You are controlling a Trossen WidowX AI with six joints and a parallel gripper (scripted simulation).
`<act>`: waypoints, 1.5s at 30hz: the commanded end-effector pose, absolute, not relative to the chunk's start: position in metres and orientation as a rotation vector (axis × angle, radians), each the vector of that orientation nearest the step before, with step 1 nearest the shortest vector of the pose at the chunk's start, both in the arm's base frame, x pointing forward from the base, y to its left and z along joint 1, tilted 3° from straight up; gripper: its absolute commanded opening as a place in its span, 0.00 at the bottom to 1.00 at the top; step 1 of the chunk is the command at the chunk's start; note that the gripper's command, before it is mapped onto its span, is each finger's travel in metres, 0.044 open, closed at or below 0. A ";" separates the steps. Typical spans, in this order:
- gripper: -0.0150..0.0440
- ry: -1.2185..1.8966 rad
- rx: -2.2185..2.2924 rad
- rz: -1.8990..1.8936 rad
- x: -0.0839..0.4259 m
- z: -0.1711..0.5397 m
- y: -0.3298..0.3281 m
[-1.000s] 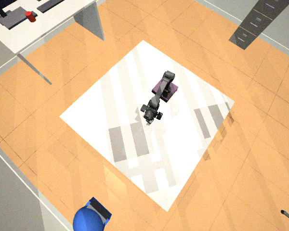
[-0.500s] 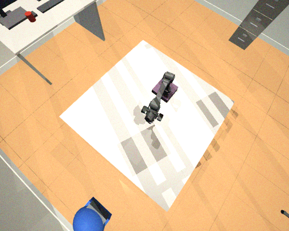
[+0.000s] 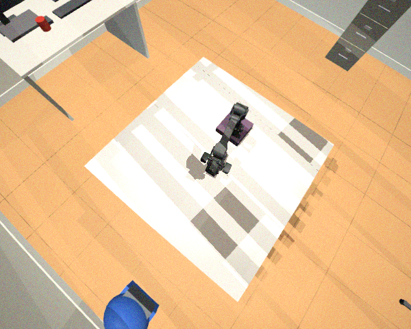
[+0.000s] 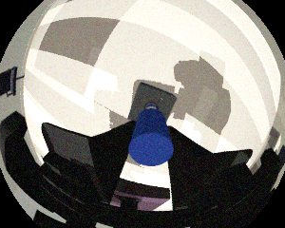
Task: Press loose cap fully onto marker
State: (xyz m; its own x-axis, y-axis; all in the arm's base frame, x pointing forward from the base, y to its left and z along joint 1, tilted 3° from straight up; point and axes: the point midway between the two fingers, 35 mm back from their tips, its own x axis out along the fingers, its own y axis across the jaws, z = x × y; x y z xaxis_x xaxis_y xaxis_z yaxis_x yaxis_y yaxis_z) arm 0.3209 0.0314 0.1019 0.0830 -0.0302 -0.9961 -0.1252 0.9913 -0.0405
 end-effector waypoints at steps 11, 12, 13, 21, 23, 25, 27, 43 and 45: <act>0.25 1.493 -0.127 0.067 0.321 0.078 0.030; 0.25 1.493 -0.127 0.067 0.321 0.076 0.030; 0.25 1.493 -0.127 0.067 0.321 0.075 0.030; 0.25 1.493 -0.127 0.067 0.321 0.074 0.030; 0.25 1.493 -0.127 0.067 0.321 0.074 0.030; 0.34 1.493 -0.128 0.064 0.321 0.075 0.029; 0.43 1.493 -0.128 0.064 0.321 0.075 0.029; 1.00 1.493 -0.128 0.064 0.321 0.084 0.030; 1.00 1.493 -0.127 0.064 0.321 0.112 0.031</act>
